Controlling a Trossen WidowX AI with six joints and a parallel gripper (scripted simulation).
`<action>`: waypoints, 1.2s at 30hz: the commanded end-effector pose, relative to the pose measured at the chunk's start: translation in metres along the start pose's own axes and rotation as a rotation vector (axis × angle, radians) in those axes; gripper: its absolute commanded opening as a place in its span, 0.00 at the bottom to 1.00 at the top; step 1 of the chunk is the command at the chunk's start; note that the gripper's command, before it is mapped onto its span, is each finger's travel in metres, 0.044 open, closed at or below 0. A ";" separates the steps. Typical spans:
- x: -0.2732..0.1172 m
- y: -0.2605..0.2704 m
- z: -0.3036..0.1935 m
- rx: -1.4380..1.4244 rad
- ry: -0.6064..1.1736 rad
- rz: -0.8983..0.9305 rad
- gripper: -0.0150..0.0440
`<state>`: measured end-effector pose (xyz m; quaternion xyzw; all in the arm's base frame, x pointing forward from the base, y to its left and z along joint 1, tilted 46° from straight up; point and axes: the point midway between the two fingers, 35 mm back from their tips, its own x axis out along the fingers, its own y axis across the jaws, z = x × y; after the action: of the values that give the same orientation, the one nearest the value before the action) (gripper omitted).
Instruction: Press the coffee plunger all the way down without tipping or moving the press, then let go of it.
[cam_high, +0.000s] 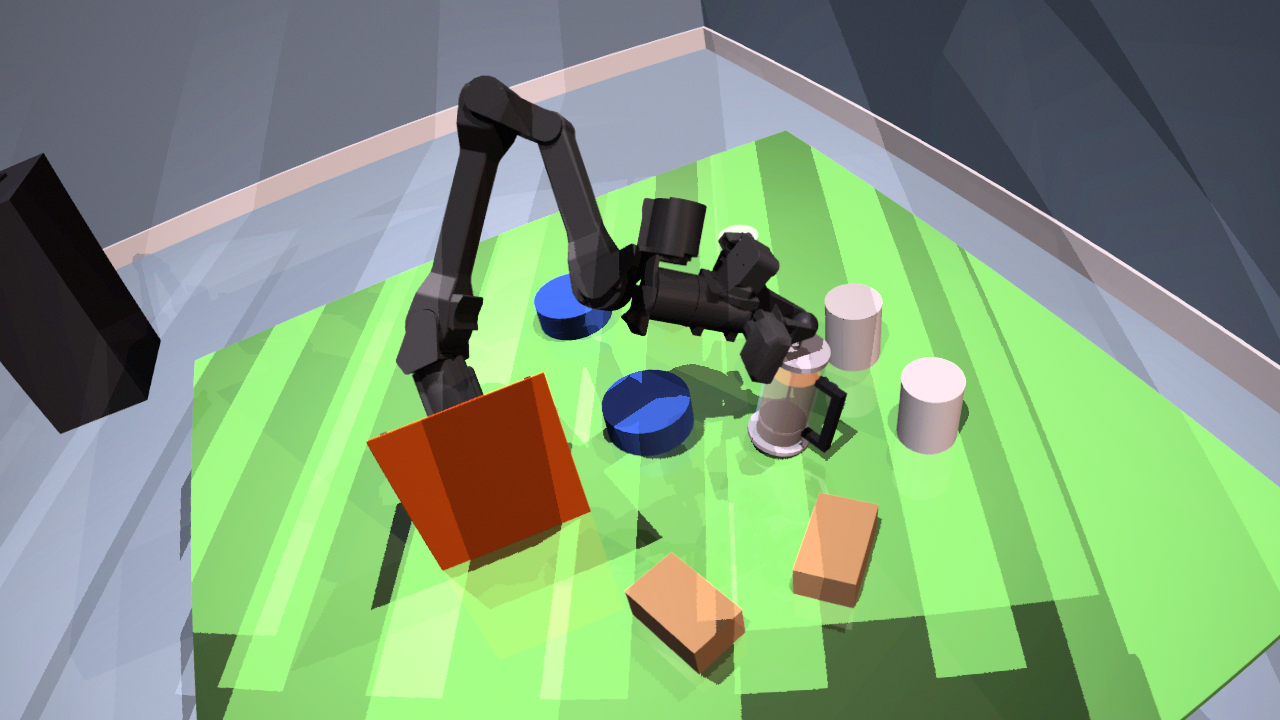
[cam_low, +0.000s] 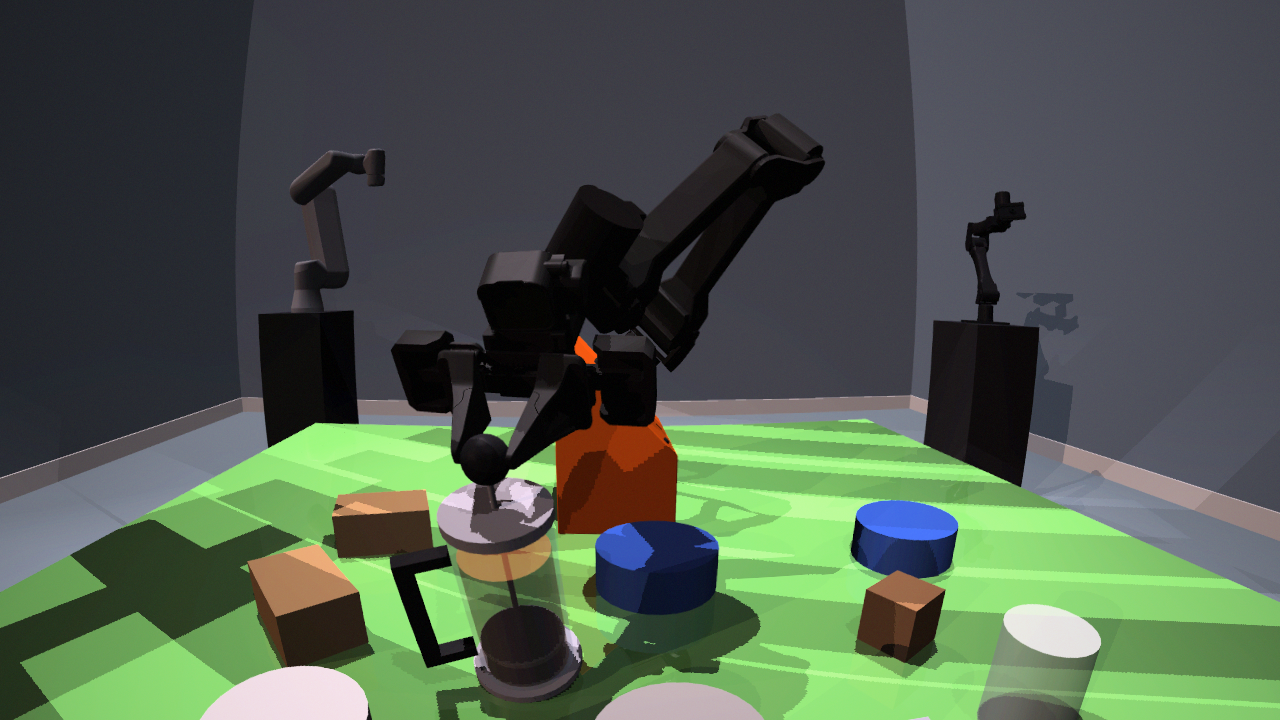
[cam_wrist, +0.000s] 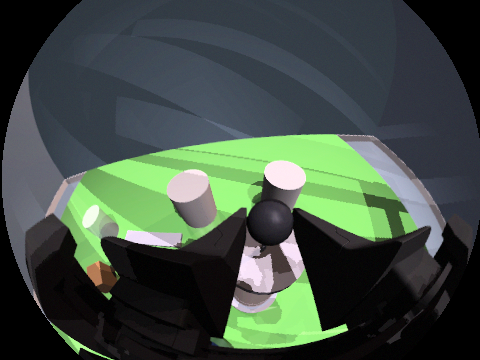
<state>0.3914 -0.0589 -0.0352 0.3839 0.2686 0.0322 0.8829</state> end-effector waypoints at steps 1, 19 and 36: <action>0.003 0.000 -0.006 0.009 0.021 0.003 0.48; 0.006 0.000 -0.004 0.009 0.021 0.003 0.48; 0.004 -0.001 0.000 0.003 0.007 0.002 0.52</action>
<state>0.3952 -0.0585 -0.0372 0.3855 0.2715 0.0341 0.8812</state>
